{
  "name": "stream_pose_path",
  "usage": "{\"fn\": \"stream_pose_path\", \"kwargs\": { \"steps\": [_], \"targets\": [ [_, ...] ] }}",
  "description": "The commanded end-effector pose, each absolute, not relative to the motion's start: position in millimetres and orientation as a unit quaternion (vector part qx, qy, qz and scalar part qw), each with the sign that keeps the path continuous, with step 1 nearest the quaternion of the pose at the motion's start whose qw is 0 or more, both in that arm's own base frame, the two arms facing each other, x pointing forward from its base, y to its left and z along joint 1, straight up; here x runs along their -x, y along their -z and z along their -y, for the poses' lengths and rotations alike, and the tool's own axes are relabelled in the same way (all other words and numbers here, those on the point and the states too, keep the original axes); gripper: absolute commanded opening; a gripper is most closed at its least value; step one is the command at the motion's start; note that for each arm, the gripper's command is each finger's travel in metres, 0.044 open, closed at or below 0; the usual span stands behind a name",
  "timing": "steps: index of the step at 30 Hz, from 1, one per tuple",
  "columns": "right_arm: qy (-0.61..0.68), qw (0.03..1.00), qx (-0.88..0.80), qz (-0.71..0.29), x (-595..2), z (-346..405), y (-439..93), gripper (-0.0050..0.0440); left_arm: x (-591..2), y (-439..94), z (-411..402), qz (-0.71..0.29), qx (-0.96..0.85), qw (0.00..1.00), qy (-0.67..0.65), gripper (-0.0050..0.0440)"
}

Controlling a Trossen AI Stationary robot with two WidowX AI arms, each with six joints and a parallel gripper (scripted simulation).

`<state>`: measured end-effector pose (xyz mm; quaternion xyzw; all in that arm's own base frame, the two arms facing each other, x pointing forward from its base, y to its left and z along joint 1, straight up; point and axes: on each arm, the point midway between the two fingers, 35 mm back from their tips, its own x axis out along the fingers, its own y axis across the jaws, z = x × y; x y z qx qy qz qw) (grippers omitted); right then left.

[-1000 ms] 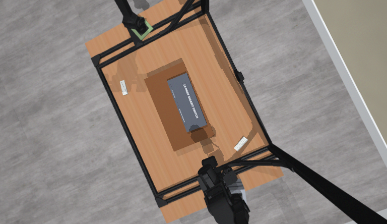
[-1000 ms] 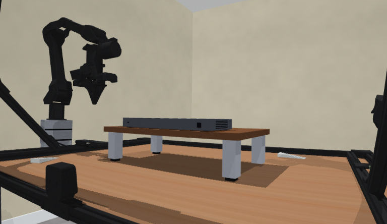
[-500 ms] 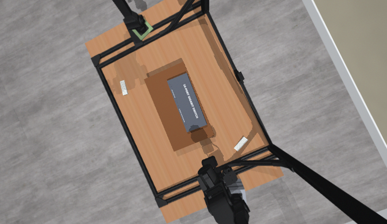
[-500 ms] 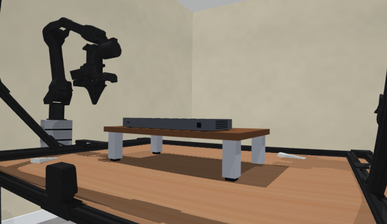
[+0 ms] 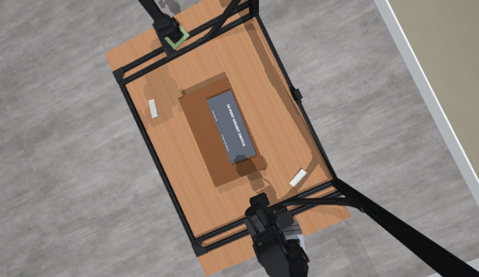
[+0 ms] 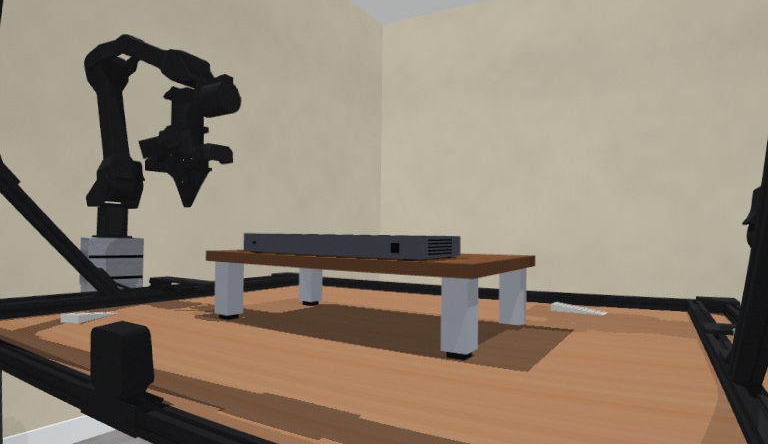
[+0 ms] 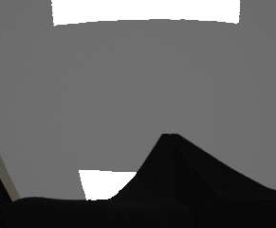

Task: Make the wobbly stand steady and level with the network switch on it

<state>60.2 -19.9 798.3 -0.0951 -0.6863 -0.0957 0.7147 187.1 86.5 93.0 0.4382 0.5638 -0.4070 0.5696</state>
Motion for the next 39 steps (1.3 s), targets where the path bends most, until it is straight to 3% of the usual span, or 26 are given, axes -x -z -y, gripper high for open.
{"fn": "stream_pose_path", "kwargs": {
  "steps": [1,6,12,22,29,39],
  "targets": [
    [0.113,0.801,0.073,0.583,-133.1,46.0,-779.8,0.0000,-187.1,-93.0,-86.5,-0.564,-0.438,0.570,0.407,0.0000],
    [0.126,0.868,0.052,0.477,-203.7,69.6,-743.0,0.0000,-187.1,-93.0,-86.5,-0.564,-0.438,0.570,0.407,0.0000],
    [0.127,0.867,0.053,0.479,-203.2,69.6,-744.2,0.0000,-187.1,-93.0,-86.5,-0.564,-0.438,0.570,0.407,0.0000],
    [0.146,0.966,0.006,0.213,-311.0,101.6,-625.0,0.0000,-187.1,-93.0,-86.5,-0.564,-0.438,0.570,0.407,0.0000],
    [0.146,0.966,0.005,0.212,-315.4,103.7,-622.8,0.0000,-187.1,-93.1,-86.5,-0.564,-0.438,0.570,0.407,0.0000],
    [0.150,0.987,-0.035,-0.056,-359.6,111.8,-473.0,0.0000,-187.1,-93.1,-86.5,-0.564,-0.438,0.570,0.407,0.0000]
  ]
}}
